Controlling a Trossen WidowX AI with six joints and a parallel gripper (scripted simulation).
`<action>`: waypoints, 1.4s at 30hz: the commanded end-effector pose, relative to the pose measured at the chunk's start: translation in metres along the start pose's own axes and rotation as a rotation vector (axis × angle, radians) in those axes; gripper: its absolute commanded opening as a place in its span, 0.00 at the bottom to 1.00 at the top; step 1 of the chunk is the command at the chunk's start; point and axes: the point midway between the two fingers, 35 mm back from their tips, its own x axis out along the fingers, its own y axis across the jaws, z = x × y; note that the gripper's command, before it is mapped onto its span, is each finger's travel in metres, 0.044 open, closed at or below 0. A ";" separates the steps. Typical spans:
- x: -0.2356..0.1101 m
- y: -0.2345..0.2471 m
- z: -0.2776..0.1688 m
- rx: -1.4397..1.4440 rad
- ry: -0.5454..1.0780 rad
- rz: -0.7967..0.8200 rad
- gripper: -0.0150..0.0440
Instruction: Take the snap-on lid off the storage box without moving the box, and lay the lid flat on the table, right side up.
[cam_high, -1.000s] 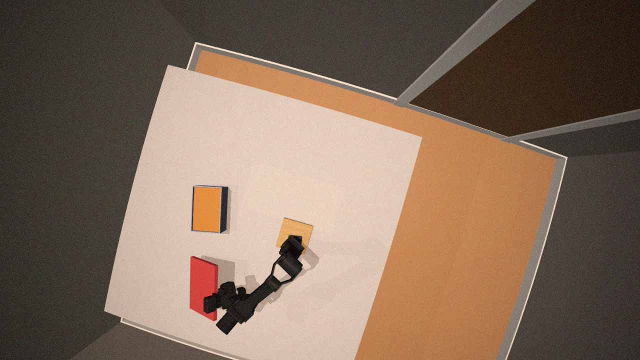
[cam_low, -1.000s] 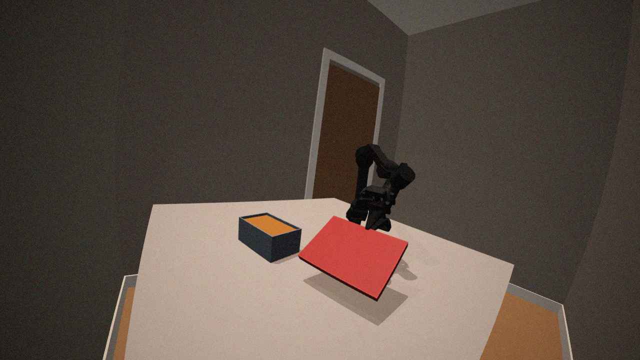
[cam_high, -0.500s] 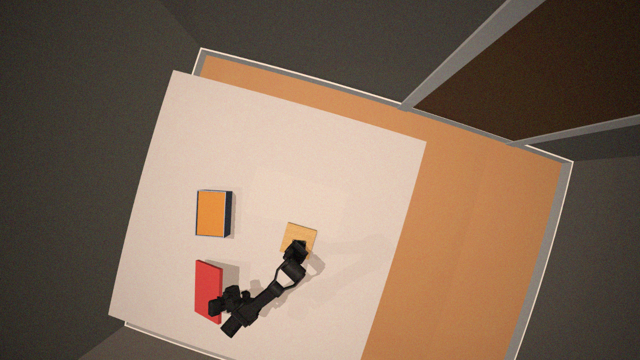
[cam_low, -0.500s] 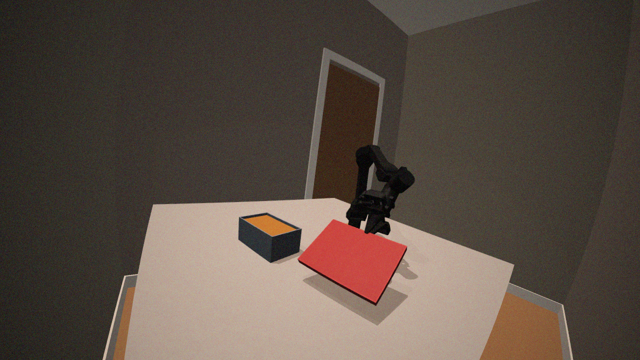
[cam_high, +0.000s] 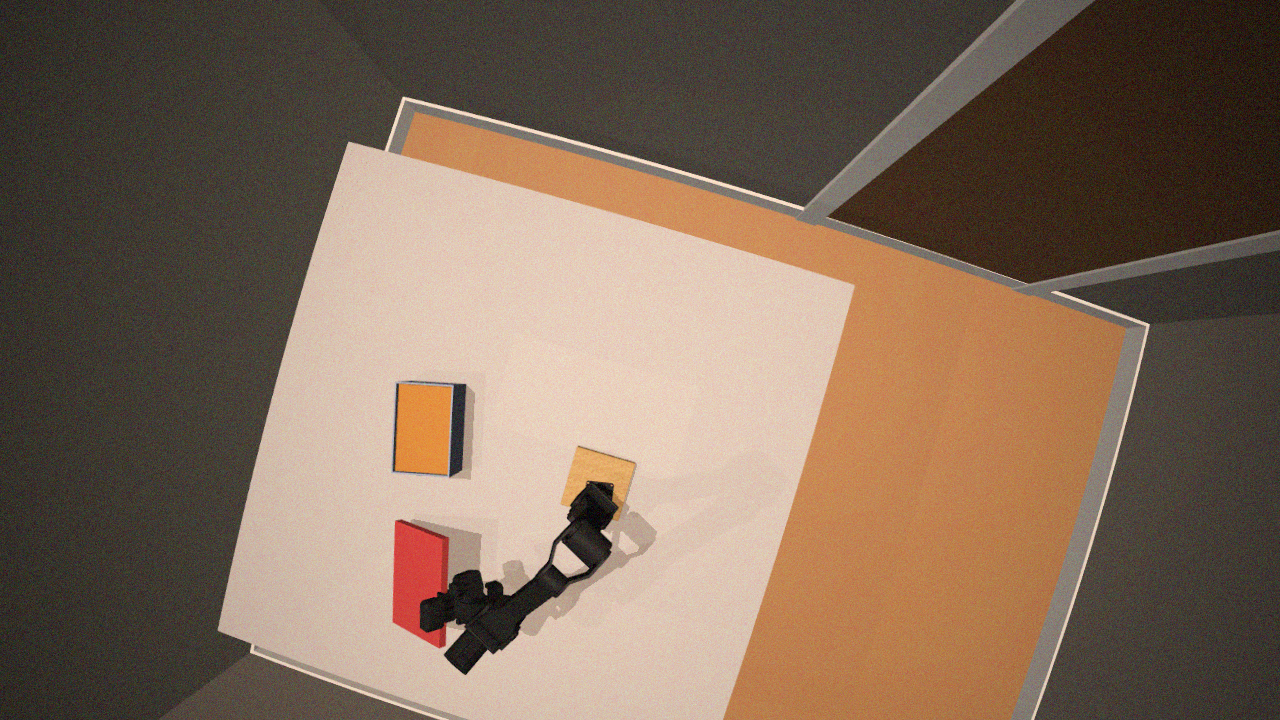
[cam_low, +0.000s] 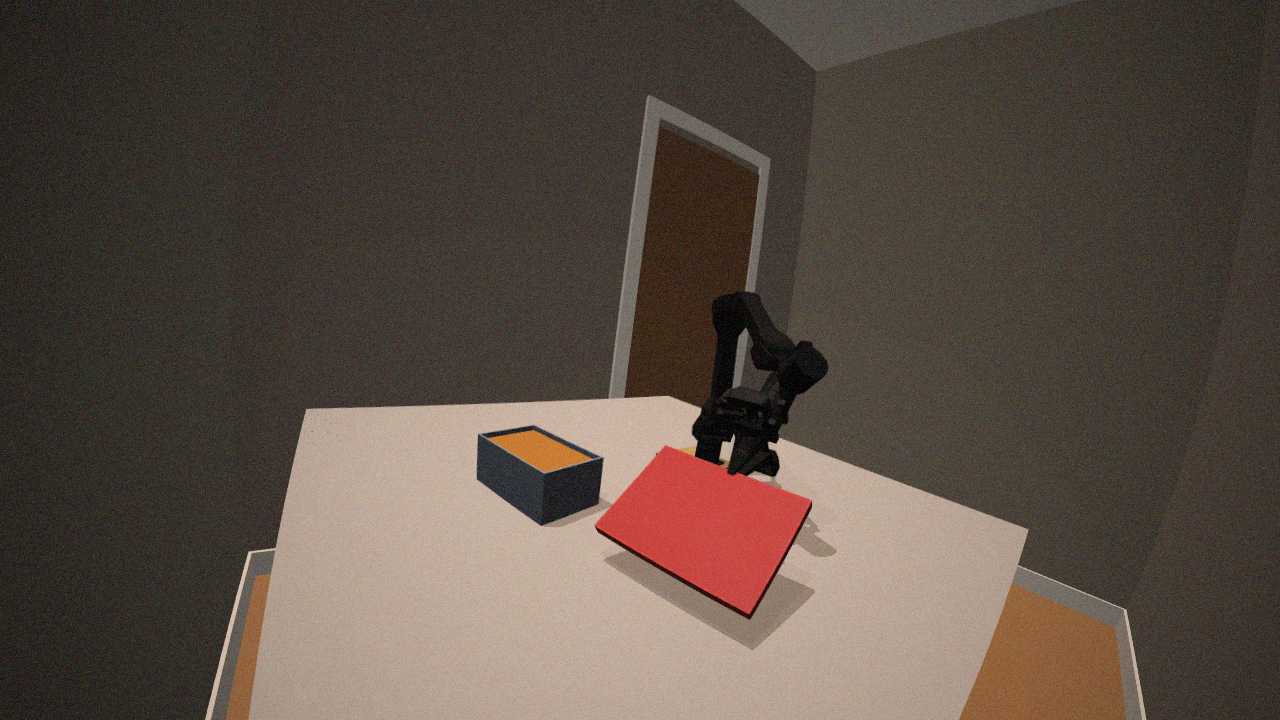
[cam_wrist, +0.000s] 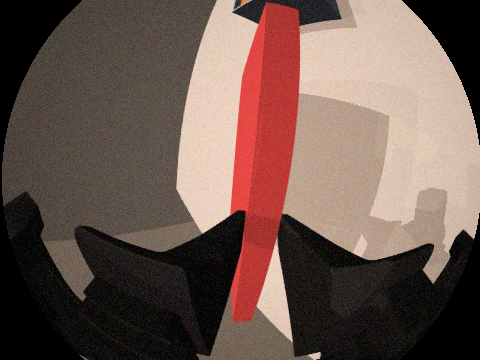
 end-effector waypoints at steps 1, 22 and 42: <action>0.002 -0.001 0.000 0.004 -0.004 0.009 0.25; 0.013 -0.014 0.000 0.004 -0.004 0.009 0.25; 0.023 -0.026 0.000 0.004 -0.004 0.009 0.25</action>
